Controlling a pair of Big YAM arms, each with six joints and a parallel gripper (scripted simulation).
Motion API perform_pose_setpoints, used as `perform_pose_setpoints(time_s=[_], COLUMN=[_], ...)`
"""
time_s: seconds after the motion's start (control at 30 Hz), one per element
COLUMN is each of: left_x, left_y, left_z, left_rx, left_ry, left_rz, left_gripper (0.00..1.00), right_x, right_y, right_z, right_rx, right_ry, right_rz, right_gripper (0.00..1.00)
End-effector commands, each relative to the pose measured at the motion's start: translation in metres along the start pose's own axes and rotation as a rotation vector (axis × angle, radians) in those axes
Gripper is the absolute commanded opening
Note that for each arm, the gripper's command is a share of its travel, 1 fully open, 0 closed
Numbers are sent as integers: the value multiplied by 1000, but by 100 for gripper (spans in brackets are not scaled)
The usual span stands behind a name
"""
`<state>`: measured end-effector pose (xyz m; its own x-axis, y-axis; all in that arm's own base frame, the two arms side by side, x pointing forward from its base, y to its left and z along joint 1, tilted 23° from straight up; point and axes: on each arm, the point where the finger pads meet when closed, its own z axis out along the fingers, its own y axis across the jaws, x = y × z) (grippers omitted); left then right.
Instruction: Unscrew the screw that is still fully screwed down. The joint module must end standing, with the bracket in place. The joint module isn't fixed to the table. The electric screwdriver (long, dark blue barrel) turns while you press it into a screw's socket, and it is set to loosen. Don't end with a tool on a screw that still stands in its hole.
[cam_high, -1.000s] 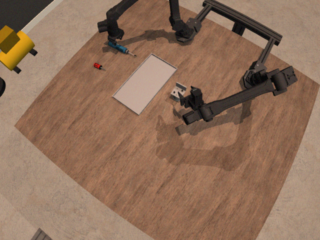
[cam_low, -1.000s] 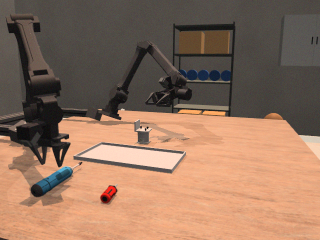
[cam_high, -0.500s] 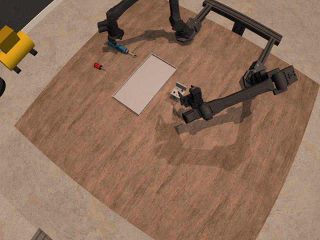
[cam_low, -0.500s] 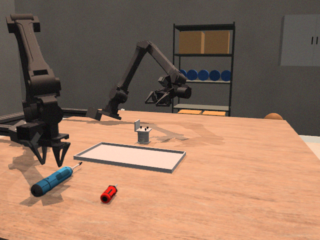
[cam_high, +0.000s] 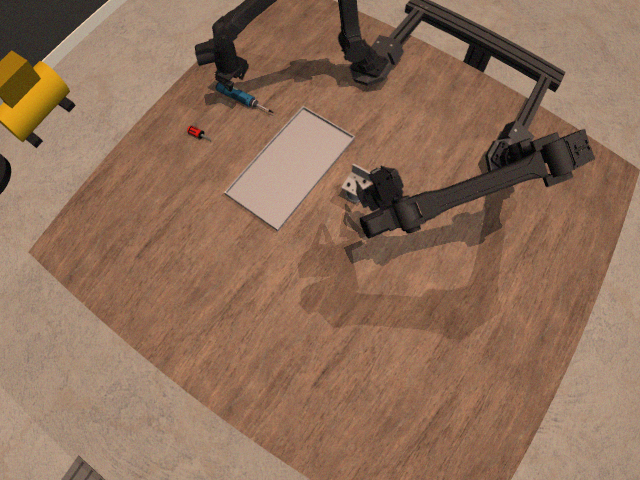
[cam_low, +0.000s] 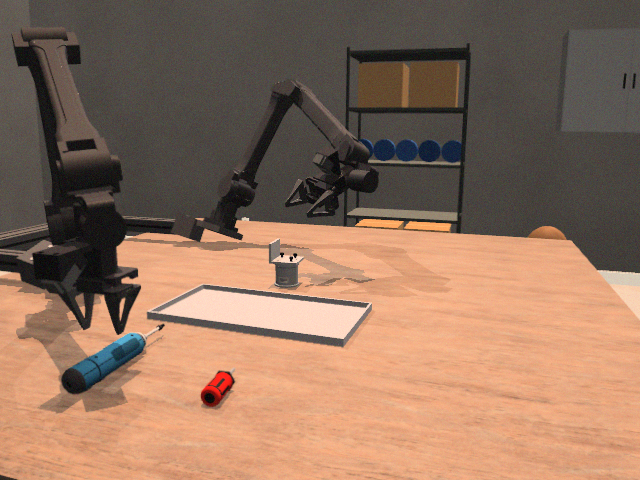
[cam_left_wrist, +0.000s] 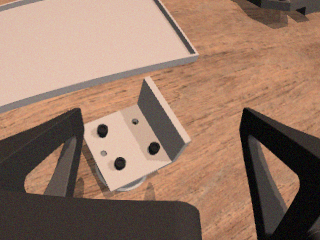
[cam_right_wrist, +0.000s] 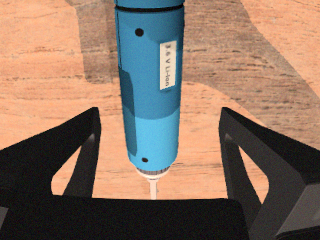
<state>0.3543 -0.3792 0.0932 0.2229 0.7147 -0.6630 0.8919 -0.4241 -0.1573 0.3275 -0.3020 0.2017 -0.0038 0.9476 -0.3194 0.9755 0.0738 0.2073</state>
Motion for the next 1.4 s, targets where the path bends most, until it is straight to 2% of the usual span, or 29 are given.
perform_pose_setpoints(time_s=[0.0, 0.27, 0.33, 0.37, 0.43, 0.5, 0.6, 0.83, 0.9, 0.93, 1.0, 1.07, 1.1, 1.37], left_x=[-28, -20, -9, -5, -5, -26, -30, -22, -11, -7, -7, -28, -30, -27], left_y=[8, 6, 12, 7, 7, 4, 2, 0, 7, 2, 2, -1, -2, -5], left_z=[-8, 10, -2, 1, 1, 4, 3, 18, 6, 9, 9, 12, 11, 20], left_rx=[-22, -2, -22, -12, -12, -22, -37, -37, -55, -45, -45, -61, -70, -106], left_ry=[20, 119, 112, 116, 116, 137, 168, 258, 249, 254, 254, 272, 281, 374], left_rz=[-23, -173, -197, -206, -206, -192, -235, -362, -387, -395, -395, -382, -394, -523], left_gripper=[86, 86, 86, 86, 86, 86, 86, 86, 86, 86, 86, 86, 86, 86], right_x=[-19, -19, -19, -19, -19, -19, -19, -19, -19, -19, -19, -19, -19, -19], right_y=[23, 23, 23, 23, 23, 23, 23, 23, 23, 23, 23, 23, 23, 23], right_z=[-32, -32, -32, -32, -32, -32, -32, -32, -32, -32, -32, -32, -32, -32], right_rx=[-58, -58, -58, -58, -58, -58, -58, -58, -58, -58, -58, -58, -58, -58], right_ry=[-55, -55, -55, -55, -55, -55, -55, -55, -55, -55, -55, -55, -55, -55], right_rz=[6, 6, 6, 6, 6, 6, 6, 6, 6, 6, 6, 6, 6, 6], right_gripper=[65, 65, 65, 65, 65, 65, 65, 65, 65, 65, 65, 65, 65, 65])
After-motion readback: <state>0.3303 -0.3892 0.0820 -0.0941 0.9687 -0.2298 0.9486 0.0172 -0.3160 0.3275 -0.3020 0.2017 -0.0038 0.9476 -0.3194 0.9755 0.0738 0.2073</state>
